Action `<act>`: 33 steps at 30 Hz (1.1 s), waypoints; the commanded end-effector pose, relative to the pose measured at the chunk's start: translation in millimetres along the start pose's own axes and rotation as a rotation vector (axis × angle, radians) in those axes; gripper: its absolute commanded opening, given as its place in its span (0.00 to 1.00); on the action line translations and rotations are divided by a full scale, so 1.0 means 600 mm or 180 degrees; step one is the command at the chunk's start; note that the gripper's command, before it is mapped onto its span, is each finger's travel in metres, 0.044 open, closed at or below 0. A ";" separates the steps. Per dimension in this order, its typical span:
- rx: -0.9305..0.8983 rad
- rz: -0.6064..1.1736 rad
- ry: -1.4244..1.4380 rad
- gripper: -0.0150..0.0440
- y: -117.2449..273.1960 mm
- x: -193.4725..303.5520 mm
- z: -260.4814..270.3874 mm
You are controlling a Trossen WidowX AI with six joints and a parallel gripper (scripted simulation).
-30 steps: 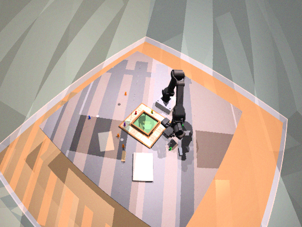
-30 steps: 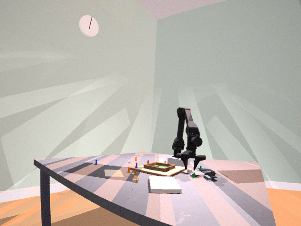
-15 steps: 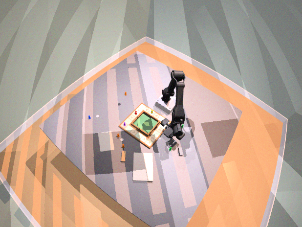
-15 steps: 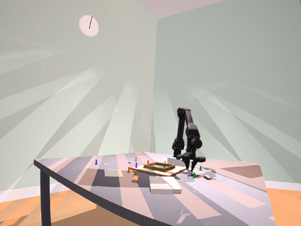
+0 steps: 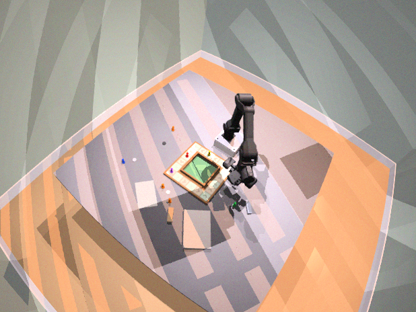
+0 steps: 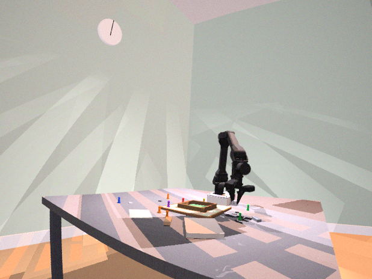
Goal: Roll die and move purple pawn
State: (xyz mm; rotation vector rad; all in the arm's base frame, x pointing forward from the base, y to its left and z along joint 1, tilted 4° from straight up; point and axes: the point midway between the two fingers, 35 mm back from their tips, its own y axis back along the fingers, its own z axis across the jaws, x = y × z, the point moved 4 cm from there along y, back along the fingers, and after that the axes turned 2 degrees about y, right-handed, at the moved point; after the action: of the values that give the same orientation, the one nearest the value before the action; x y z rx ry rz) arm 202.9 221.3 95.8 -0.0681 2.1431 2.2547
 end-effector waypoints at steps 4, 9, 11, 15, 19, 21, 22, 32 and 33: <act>-0.0045 -0.0067 -0.0017 0.25 0.096 0.005 -0.005; -0.0044 -0.0066 -0.0017 0.25 0.128 0.012 -0.011; -0.0043 -0.0066 -0.0015 0.25 0.128 0.011 -0.012; -0.0035 -0.0067 0.0022 0.25 0.122 -0.007 -0.033; -0.0027 -0.0069 0.0066 0.25 0.115 -0.026 -0.059; -0.0023 -0.0069 0.0088 0.25 0.112 -0.035 -0.072; -0.0021 -0.0070 0.0099 0.25 0.110 -0.039 -0.079; -0.0003 -0.0073 0.0209 0.25 0.094 -0.074 -0.150; -0.0001 -0.0074 0.0220 0.25 0.092 -0.077 -0.158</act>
State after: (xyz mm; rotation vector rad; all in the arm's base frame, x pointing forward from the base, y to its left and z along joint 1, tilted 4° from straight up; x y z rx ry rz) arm 244.2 135.7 151.3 -0.1578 2.1623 2.2609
